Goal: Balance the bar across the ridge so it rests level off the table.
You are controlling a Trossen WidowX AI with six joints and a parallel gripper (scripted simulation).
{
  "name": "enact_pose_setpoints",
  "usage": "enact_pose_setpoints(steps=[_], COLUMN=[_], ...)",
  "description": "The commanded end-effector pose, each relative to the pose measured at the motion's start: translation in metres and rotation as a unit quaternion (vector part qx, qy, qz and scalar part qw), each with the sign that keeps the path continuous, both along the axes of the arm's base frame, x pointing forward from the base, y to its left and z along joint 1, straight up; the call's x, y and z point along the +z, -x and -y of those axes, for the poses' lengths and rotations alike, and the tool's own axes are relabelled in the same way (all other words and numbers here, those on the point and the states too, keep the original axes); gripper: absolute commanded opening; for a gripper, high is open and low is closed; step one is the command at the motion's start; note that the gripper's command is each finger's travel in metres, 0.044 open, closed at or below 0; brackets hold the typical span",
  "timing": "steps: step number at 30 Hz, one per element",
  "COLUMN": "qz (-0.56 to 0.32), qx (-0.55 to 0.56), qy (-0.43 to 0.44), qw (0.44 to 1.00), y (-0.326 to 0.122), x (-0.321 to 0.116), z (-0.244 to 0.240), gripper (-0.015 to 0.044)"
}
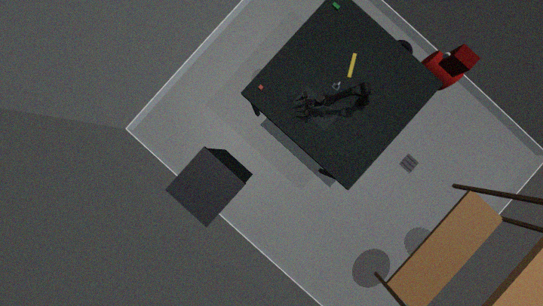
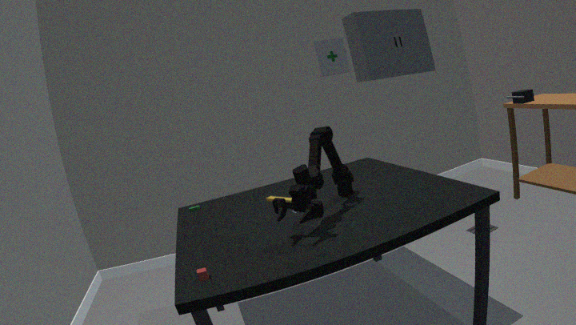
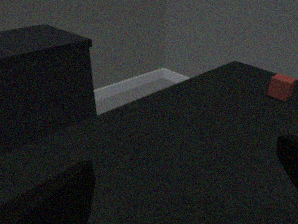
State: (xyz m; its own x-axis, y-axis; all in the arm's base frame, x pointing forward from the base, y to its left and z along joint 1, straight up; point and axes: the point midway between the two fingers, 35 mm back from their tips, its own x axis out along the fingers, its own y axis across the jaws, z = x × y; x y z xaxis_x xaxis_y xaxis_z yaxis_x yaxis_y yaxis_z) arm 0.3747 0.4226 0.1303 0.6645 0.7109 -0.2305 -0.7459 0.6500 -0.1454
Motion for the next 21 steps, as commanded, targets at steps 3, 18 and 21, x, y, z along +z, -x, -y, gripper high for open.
enact_pose_setpoints(steps=[3, 18, 21], qz=[-0.009, -0.098, -0.115], qx=[-0.012, -0.14, -0.164], qy=[0.003, 0.024, 0.025], qw=[1.0, 0.985, 0.979], y=[-0.009, -0.084, -0.095], x=[-0.001, -0.011, -0.011], z=[0.009, 0.11, 0.133], gripper=[0.0321, 0.0315, 0.0315])
